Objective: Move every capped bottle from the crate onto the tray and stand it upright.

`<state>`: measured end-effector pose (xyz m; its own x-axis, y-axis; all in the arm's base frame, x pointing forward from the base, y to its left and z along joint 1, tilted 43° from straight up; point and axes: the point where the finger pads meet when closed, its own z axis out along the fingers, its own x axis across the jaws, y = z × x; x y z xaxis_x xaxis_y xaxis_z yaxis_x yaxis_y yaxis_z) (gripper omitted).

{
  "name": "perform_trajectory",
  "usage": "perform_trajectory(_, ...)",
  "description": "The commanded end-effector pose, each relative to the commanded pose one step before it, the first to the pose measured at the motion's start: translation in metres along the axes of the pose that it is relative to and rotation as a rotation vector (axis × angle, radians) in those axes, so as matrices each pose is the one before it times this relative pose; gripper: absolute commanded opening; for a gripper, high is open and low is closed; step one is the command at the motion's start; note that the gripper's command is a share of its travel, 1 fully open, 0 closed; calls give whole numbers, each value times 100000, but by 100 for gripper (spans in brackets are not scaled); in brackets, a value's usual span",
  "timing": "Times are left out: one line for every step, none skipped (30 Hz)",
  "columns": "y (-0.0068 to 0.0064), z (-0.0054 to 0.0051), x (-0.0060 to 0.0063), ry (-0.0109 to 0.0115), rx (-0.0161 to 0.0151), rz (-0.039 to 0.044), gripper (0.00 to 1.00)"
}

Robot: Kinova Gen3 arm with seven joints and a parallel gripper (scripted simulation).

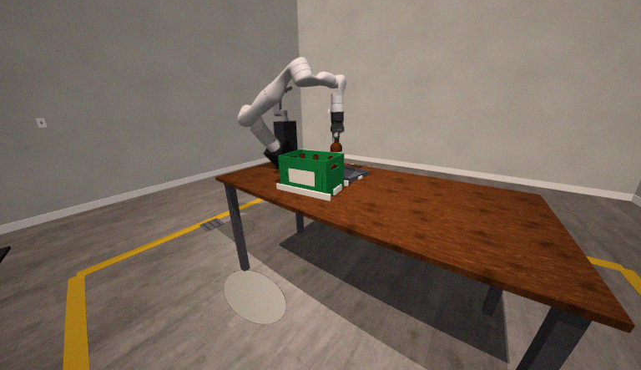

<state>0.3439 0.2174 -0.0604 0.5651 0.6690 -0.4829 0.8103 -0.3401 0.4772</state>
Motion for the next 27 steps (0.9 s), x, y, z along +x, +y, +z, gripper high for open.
perform_trajectory(-14,187,59,273,7,7,0)
perform_trajectory(-3,200,-8,-25,13,-5,0)
perform_trajectory(-3,200,-8,-25,13,-5,0)
perform_trajectory(-3,200,-8,-25,13,-5,0)
perform_trajectory(-3,200,-8,-25,13,-5,0)
perform_trajectory(-3,200,-8,-25,13,-5,0)
perform_trajectory(-3,200,-8,-25,13,-5,0)
perform_trajectory(-3,200,-8,-25,13,-5,0)
perform_trajectory(-3,200,-8,-25,13,-5,0)
perform_trajectory(-3,200,-8,-25,13,-5,0)
perform_trajectory(-2,200,-8,-25,13,-5,0)
perform_trajectory(-2,200,-8,-25,13,-5,0)
perform_trajectory(-2,200,-8,-25,13,-5,0)
perform_trajectory(-2,200,-8,-25,13,-5,0)
perform_trajectory(0,0,0,0,0,0,0)
perform_trajectory(0,0,0,0,0,0,0)
perform_trajectory(45,-90,95,360,-196,85,0)
perform_trajectory(-5,142,-8,-26,14,-6,0)
perform_trajectory(-5,142,-8,-26,14,-6,0)
perform_trajectory(-5,142,-8,-26,14,-6,0)
perform_trajectory(-5,142,-8,-26,14,-6,0)
perform_trajectory(-5,142,-8,-26,14,-6,0)
perform_trajectory(-5,142,-8,-26,14,-6,0)
perform_trajectory(-5,142,-8,-26,14,-6,0)
perform_trajectory(-5,142,-8,-26,14,-6,0)
perform_trajectory(-5,142,-8,-26,14,-6,0)
perform_trajectory(-5,142,-8,-26,14,-6,0)
